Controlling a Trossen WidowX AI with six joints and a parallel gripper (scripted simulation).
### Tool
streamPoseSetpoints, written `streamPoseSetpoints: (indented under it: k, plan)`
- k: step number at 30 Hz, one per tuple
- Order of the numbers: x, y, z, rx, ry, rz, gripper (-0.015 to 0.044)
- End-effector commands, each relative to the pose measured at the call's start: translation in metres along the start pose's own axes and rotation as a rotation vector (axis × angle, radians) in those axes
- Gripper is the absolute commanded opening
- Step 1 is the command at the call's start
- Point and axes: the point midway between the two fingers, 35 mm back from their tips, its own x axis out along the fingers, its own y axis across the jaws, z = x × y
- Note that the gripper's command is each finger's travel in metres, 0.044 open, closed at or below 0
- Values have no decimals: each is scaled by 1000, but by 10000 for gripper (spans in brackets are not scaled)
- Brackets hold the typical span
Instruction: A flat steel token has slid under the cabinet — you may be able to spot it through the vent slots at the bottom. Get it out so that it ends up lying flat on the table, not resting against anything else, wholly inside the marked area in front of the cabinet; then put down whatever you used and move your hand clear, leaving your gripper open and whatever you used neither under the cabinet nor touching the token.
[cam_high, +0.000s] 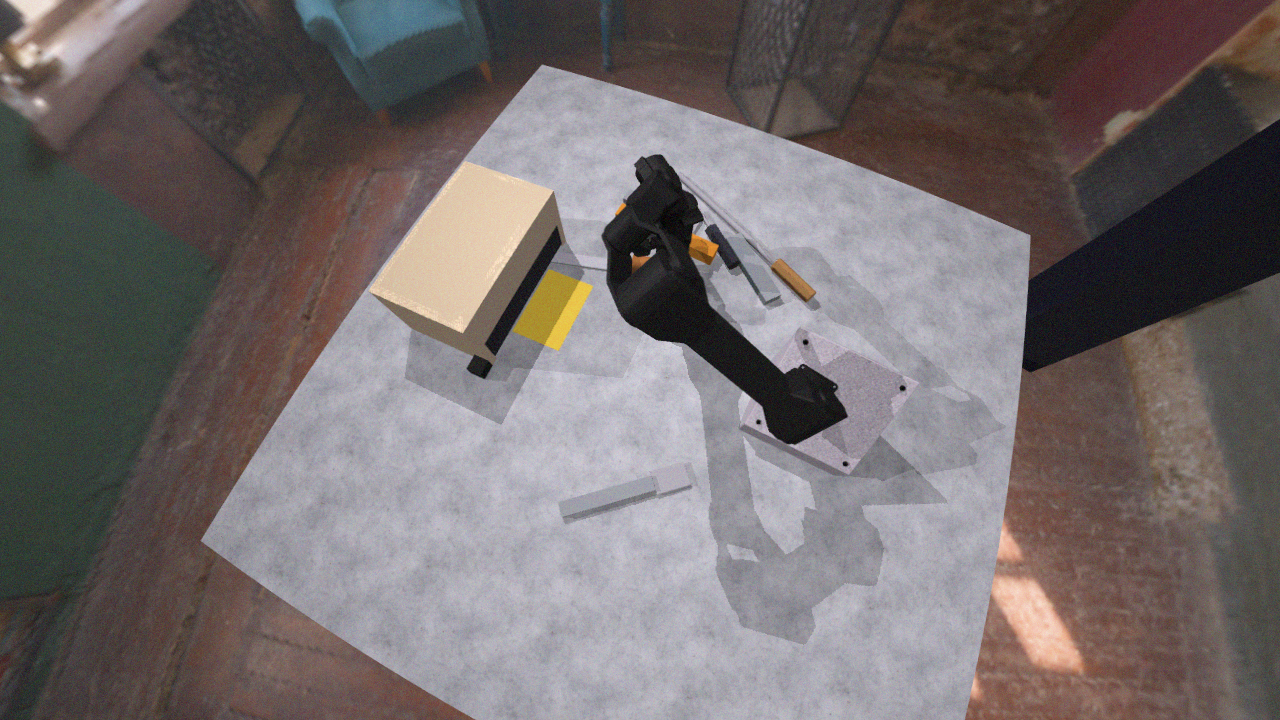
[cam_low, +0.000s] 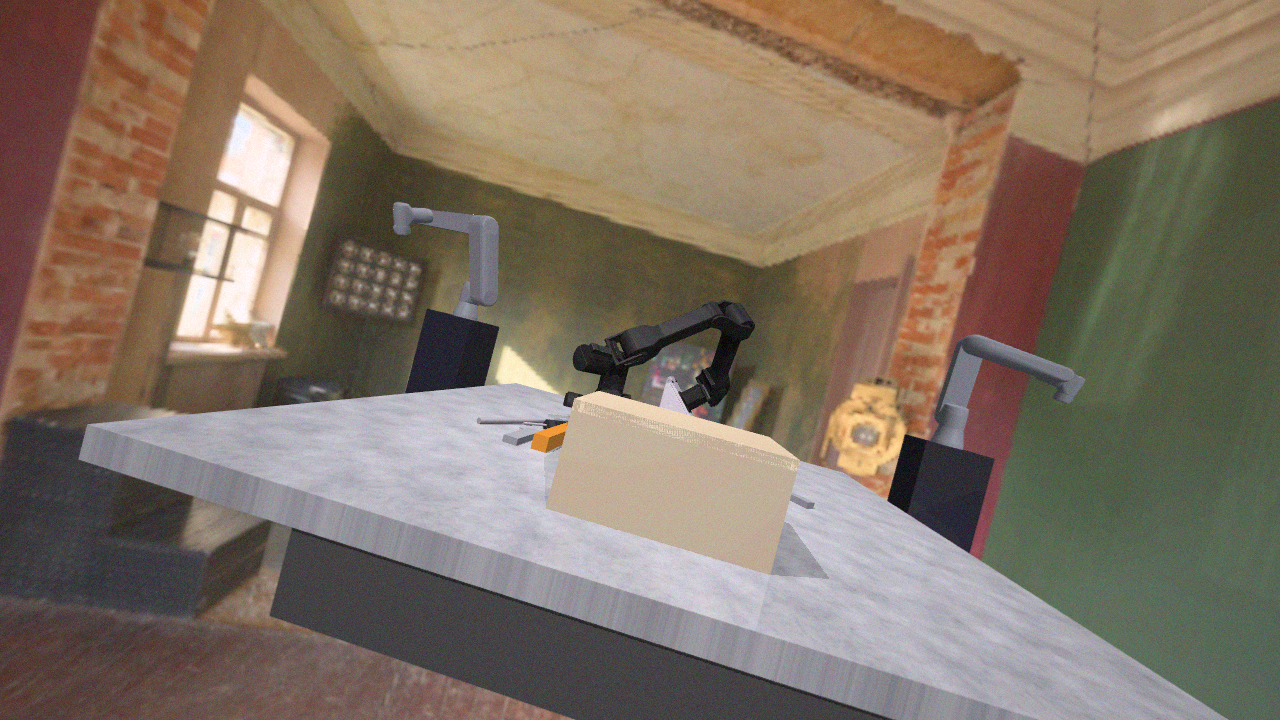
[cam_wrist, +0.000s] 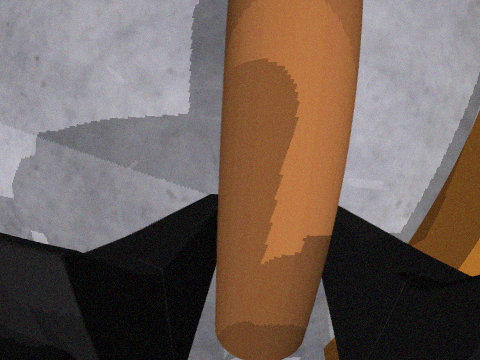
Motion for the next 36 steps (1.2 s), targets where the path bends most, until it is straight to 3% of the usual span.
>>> streamPoseSetpoints:
  k: [1, 36]
  plan:
    - [0, -1, 8, -2, 3, -4, 0]
    - [-1, -1, 56, -3, 2, -3, 0]
